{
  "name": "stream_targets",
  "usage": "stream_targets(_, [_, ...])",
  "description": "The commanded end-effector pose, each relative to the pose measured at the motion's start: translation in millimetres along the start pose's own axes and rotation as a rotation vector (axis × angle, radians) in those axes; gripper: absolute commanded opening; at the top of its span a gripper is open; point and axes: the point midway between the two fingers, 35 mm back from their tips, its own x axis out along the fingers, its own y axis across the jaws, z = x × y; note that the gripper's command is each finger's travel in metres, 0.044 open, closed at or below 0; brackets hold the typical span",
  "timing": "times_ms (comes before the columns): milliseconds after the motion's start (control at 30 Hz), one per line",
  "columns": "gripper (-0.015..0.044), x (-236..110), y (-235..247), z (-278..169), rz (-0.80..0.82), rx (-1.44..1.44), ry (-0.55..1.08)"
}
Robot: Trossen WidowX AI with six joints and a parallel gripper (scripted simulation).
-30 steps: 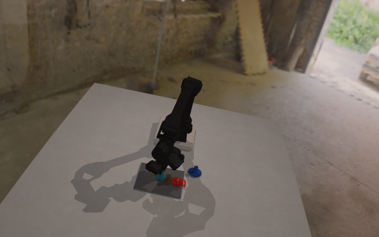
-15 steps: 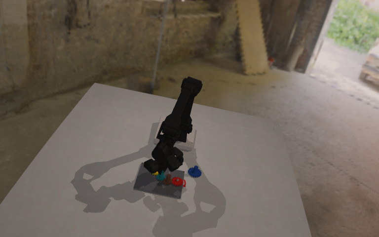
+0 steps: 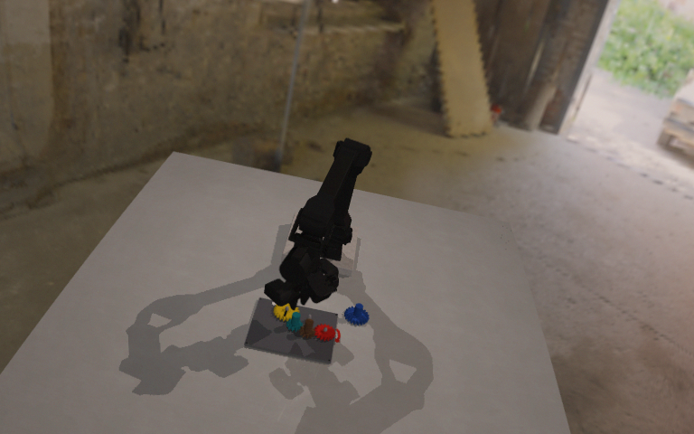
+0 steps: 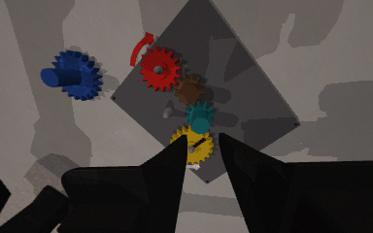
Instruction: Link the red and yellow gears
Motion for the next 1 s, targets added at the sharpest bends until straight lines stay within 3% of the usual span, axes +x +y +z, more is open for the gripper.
stream_targets(0, [0.0140, -11, 1, 0, -0.005, 0.003, -0.004])
stream_targets(33, [0.0166, -6, 0, 0, -0.003, 0.000, -0.002])
stream_targets(167, [0.0271, -51, 4, -2, -0.003, 0.000, -0.001])
stream_targets(400, [0.0440, -53, 4, -2, -0.003, 0.000, -0.001])
stream_targets(967, [0.0440, -53, 4, -2, -0.003, 0.000, -0.001])
